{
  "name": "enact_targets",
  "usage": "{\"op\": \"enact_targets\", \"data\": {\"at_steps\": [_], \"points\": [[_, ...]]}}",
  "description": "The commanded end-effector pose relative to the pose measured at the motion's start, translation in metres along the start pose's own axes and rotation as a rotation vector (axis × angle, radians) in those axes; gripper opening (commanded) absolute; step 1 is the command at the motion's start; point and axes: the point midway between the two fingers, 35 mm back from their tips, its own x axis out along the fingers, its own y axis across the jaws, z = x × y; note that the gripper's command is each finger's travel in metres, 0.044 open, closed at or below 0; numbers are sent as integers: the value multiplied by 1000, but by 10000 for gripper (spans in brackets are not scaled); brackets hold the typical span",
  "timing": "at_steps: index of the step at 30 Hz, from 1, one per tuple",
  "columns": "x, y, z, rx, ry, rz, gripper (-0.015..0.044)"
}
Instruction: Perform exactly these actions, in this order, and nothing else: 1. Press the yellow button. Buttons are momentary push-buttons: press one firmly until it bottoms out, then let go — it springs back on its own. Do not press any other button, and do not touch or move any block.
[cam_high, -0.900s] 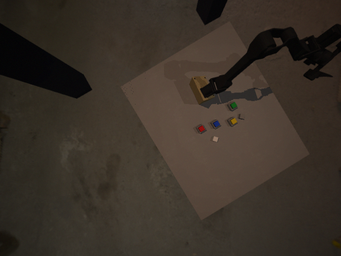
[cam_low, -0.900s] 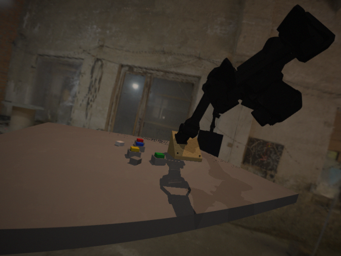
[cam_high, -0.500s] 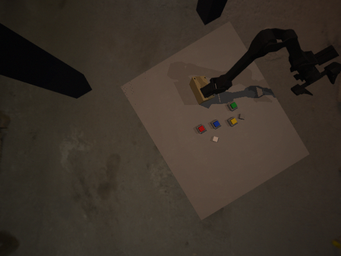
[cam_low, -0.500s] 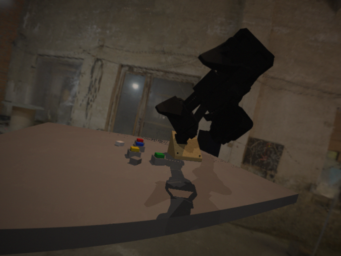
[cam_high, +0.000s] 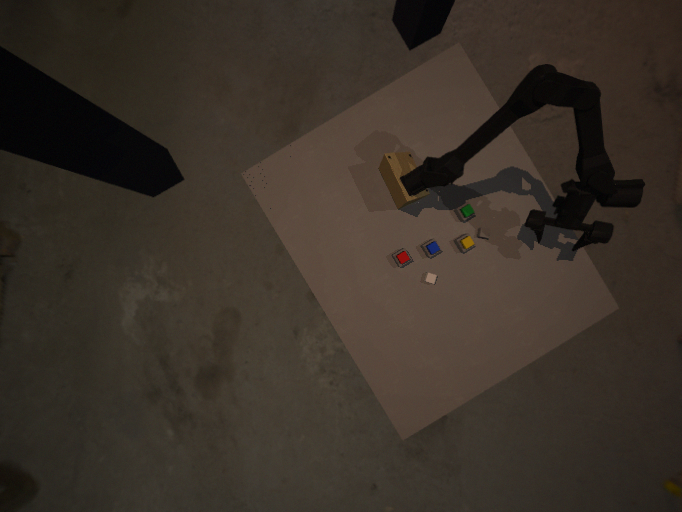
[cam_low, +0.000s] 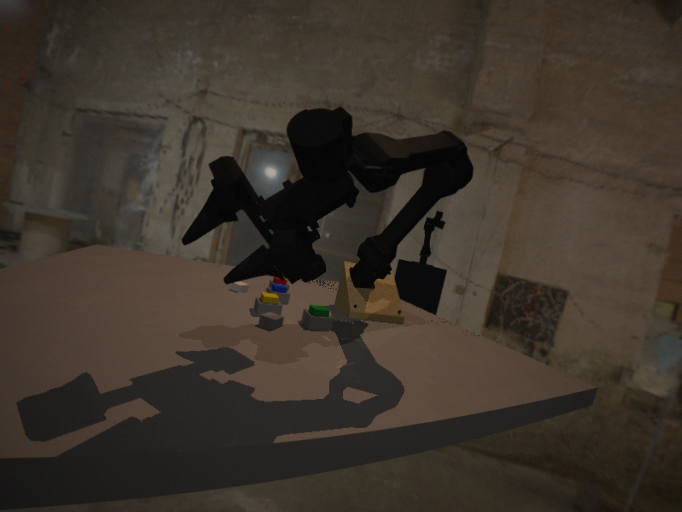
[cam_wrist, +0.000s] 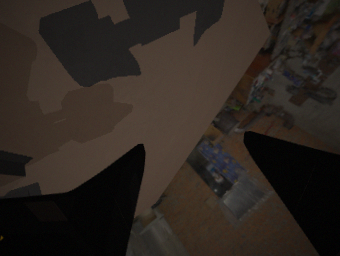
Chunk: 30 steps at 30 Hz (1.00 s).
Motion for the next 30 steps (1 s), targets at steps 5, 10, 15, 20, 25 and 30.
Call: {"op": "enact_targets", "data": {"at_steps": [5, 10, 15, 20, 25, 30], "points": [[3, 93, -102, 704, 157, 470, 400], [-29, 141, -138, 1340, 271, 727, 400], [-57, 158, -149, 1853, 334, 876, 400], [-60, 158, -149, 1900, 338, 888, 400], [-60, 158, -149, 1900, 338, 888, 400], [-60, 158, -149, 1900, 338, 888, 400]]}}
